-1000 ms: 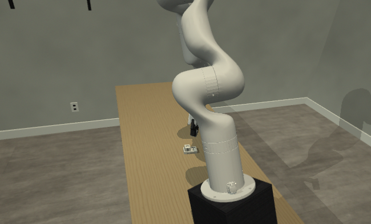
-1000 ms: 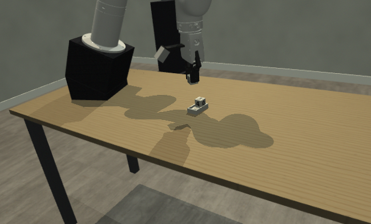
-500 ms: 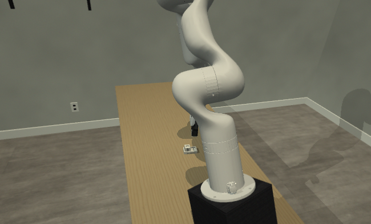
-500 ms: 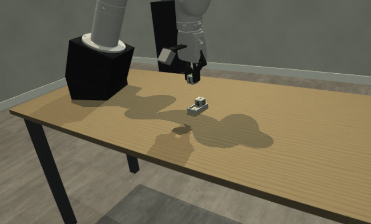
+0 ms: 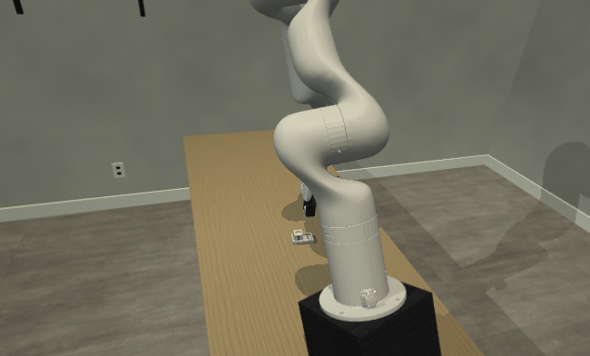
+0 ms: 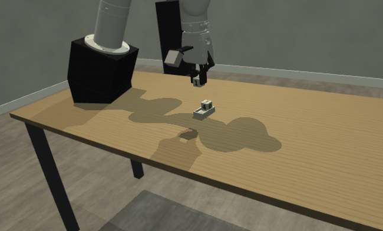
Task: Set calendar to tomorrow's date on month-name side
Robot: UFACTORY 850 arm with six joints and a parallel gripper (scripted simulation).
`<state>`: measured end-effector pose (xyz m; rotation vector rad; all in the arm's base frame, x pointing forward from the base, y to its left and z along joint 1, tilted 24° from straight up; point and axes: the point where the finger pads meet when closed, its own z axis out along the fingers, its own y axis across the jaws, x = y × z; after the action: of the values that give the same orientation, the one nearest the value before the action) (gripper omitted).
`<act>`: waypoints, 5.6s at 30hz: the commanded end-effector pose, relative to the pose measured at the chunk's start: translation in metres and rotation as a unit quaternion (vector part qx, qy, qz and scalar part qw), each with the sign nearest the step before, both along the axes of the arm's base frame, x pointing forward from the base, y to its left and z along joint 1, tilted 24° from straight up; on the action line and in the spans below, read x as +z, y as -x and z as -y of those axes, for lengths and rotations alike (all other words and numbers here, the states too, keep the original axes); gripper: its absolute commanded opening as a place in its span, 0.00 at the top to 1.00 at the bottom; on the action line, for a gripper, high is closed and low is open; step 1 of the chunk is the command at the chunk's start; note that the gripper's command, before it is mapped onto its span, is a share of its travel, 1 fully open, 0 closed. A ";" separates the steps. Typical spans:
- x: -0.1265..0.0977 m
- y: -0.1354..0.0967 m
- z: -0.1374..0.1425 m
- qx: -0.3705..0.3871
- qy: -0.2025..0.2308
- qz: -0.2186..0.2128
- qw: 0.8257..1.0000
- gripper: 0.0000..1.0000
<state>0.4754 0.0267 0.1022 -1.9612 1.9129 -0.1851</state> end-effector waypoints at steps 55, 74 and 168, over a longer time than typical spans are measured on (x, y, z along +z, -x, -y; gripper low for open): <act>-0.061 -0.024 -0.012 -0.001 0.002 0.004 1.000 0.73; -0.061 -0.024 -0.012 -0.001 0.002 0.004 1.000 0.73; -0.082 -0.034 -0.017 -0.001 0.002 0.004 1.000 0.73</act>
<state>0.5091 0.0434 0.0199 -1.9592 1.9103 -0.1958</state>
